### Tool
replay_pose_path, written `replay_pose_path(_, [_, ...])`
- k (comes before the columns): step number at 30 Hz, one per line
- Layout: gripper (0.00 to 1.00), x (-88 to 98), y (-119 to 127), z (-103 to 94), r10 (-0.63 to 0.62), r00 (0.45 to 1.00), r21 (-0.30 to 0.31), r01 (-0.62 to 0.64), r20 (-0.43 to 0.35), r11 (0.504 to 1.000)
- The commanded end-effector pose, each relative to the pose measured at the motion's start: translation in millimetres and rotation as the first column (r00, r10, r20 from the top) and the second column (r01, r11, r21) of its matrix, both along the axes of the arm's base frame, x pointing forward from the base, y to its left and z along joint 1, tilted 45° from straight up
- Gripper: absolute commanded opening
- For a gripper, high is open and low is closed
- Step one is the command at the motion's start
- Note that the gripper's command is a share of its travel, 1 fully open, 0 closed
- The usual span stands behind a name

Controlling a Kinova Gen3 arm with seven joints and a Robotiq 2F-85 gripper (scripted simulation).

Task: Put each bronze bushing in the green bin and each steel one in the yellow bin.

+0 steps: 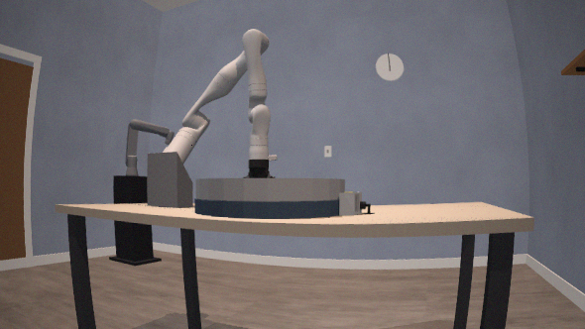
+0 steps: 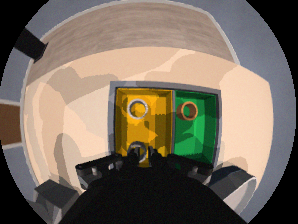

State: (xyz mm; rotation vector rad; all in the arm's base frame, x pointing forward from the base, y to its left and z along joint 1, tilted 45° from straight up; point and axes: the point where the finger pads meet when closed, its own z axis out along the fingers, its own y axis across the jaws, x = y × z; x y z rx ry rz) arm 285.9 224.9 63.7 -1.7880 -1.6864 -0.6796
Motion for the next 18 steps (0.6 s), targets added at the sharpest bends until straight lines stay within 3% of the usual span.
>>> replay_pose_path(1, [0.16, 0.2, -2.1, 0.8, 0.0, 1.0, -0.002, 0.0, -0.002, 1.0])
replay_pose_path(18, [0.16, 0.2, -4.9, 3.9, 0.0, 1.0, -0.002, 0.0, -0.001, 1.0])
